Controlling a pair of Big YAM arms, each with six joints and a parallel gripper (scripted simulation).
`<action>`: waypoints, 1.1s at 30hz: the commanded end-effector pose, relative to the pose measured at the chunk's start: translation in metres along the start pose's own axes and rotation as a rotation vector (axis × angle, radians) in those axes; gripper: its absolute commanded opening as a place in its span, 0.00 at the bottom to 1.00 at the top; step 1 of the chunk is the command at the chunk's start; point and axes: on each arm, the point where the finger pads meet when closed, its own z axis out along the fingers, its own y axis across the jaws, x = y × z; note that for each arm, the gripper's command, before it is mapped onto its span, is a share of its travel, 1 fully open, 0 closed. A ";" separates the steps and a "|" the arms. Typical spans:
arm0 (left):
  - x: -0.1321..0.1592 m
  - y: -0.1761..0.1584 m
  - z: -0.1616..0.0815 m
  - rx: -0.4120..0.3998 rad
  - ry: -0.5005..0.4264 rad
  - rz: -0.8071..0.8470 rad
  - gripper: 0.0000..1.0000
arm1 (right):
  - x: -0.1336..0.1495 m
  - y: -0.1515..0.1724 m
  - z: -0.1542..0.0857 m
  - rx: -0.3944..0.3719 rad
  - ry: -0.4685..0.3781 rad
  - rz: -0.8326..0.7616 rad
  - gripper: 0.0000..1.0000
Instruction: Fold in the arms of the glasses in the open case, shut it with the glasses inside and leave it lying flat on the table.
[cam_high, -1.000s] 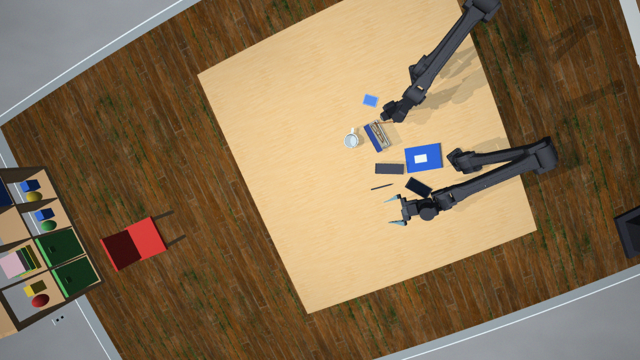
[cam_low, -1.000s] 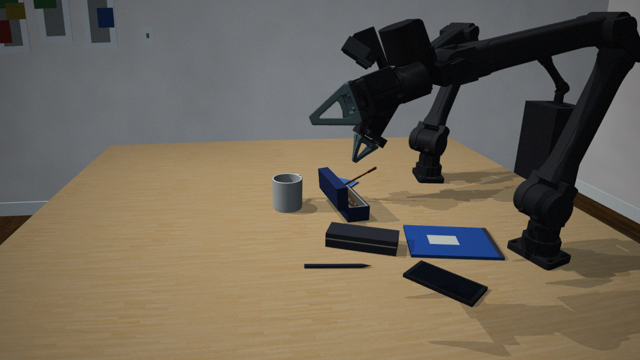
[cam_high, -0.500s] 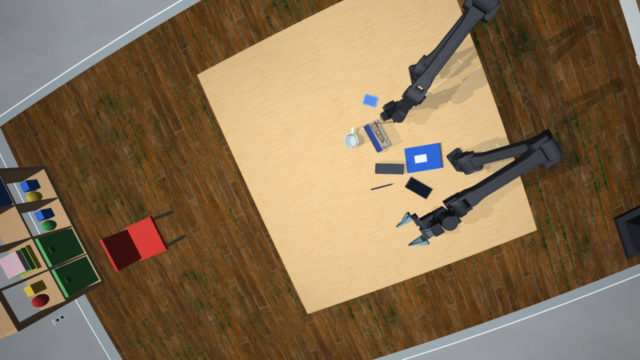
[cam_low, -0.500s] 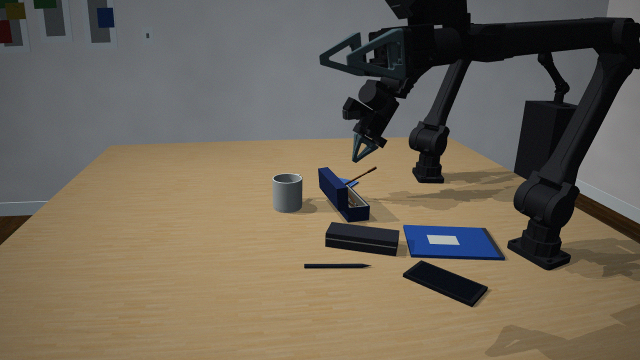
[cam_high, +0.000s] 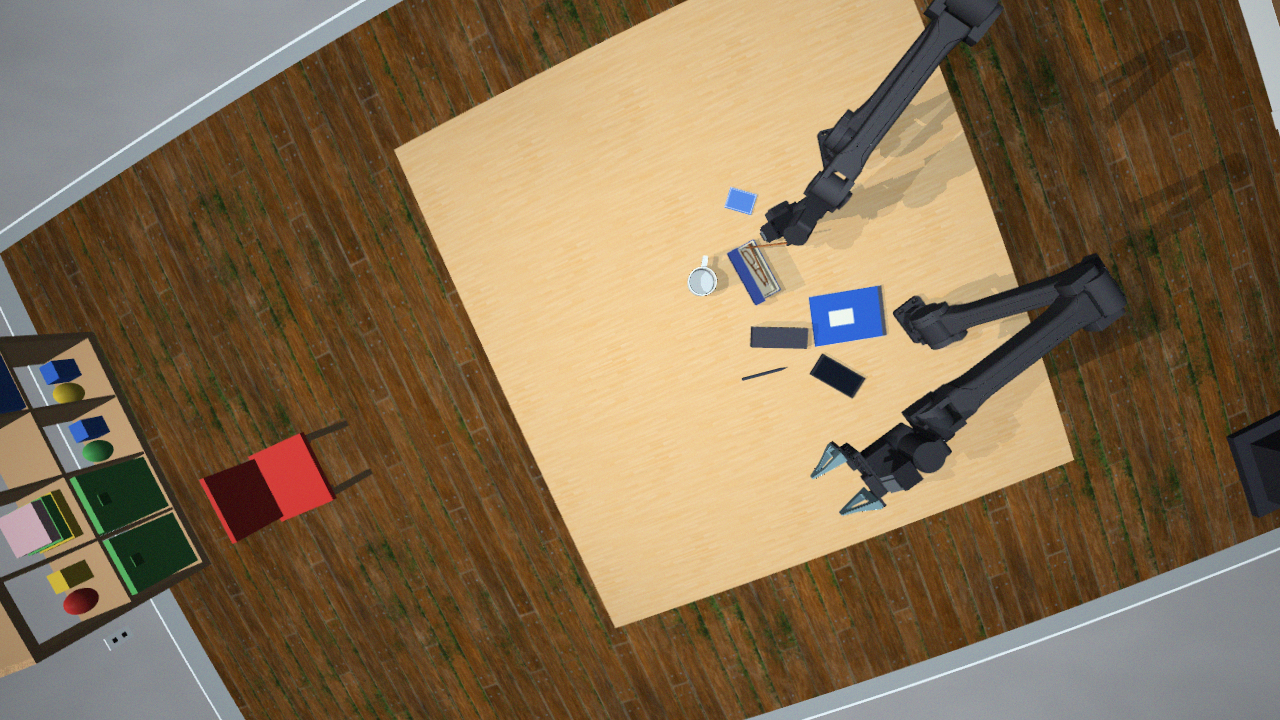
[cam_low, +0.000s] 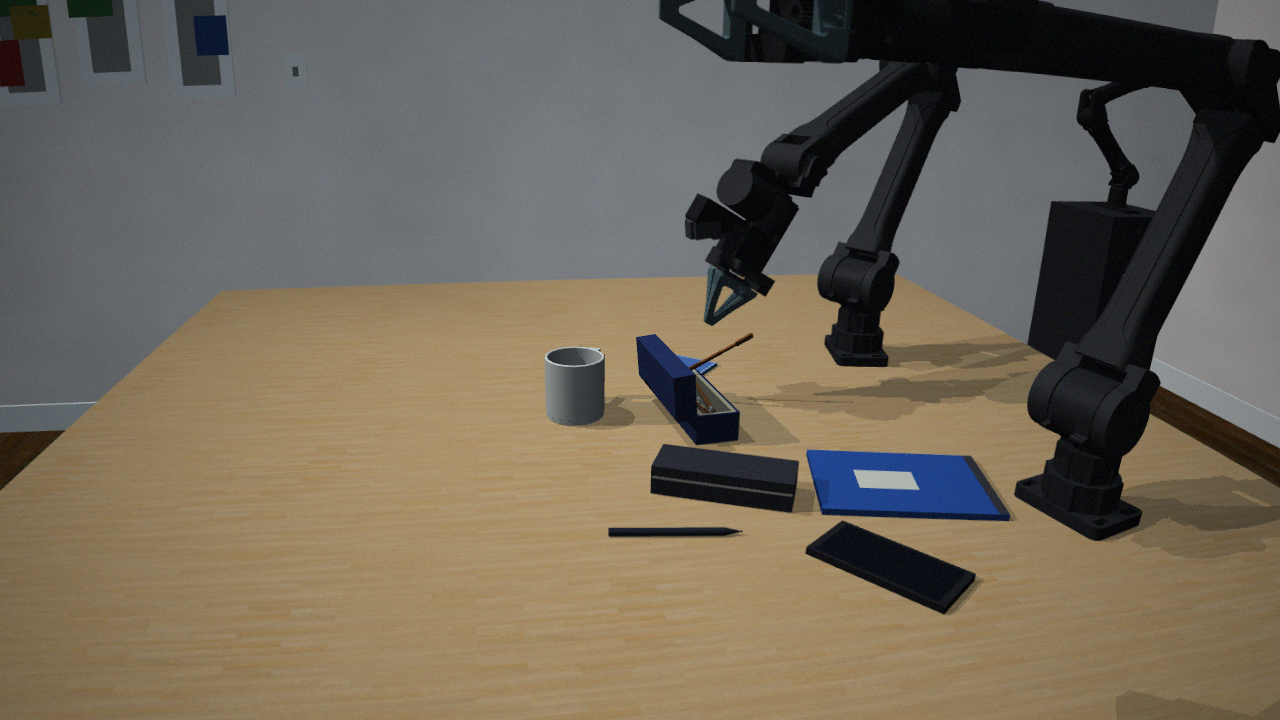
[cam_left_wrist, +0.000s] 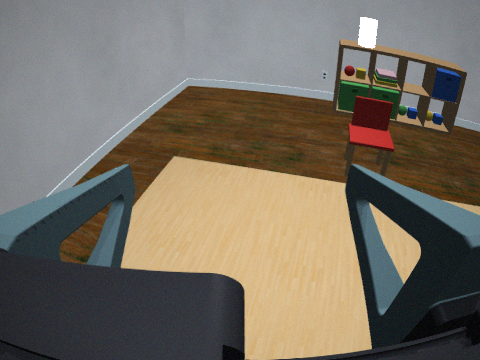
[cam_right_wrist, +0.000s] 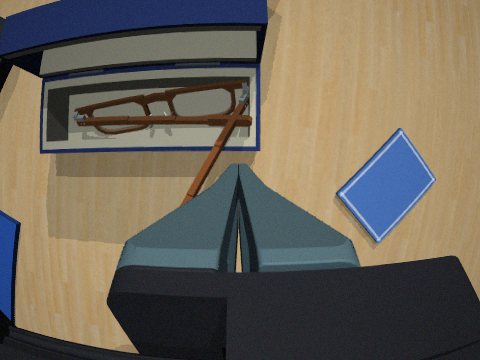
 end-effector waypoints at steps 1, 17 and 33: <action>-0.045 -0.006 0.005 0.014 -0.069 -0.017 1.00 | -0.012 0.008 -0.005 -0.021 -0.030 0.018 0.00; -0.010 -0.005 0.005 0.009 -0.031 -0.023 1.00 | -0.012 0.008 -0.005 -0.021 -0.030 0.018 0.00; -0.024 -0.007 -0.001 0.011 -0.041 -0.010 1.00 | -0.012 0.008 -0.005 -0.021 -0.030 0.015 0.96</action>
